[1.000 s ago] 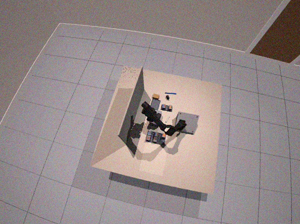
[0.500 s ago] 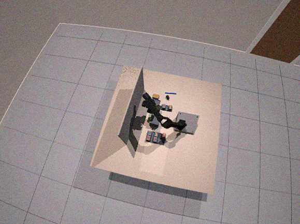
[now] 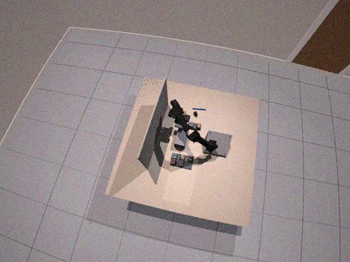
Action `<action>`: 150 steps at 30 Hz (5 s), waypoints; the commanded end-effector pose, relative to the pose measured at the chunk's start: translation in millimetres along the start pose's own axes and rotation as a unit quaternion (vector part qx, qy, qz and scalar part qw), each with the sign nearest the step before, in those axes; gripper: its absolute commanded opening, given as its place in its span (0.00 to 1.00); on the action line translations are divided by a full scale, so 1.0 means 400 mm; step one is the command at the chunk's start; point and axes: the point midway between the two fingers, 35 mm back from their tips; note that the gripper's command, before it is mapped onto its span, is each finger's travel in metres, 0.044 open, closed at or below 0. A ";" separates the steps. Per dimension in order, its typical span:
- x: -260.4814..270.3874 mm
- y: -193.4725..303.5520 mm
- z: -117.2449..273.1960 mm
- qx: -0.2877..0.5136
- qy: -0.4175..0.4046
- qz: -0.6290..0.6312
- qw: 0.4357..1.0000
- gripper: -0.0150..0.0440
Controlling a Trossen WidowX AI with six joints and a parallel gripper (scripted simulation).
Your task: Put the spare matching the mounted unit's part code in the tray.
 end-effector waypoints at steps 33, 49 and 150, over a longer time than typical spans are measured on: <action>-0.018 0.137 -0.087 -0.012 -0.005 0.029 0.999 0.25; -0.023 0.137 -0.124 -0.012 -0.004 0.029 1.000 0.25; -0.011 0.125 -0.350 -0.014 -0.005 0.030 0.999 0.25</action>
Point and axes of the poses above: the point midway between the two fingers, 35 mm back from their tips, its own z axis back along the fingers, its own x axis across the jaws, y = z × x, and after that the axes turned 10 degrees about -z, right-handed
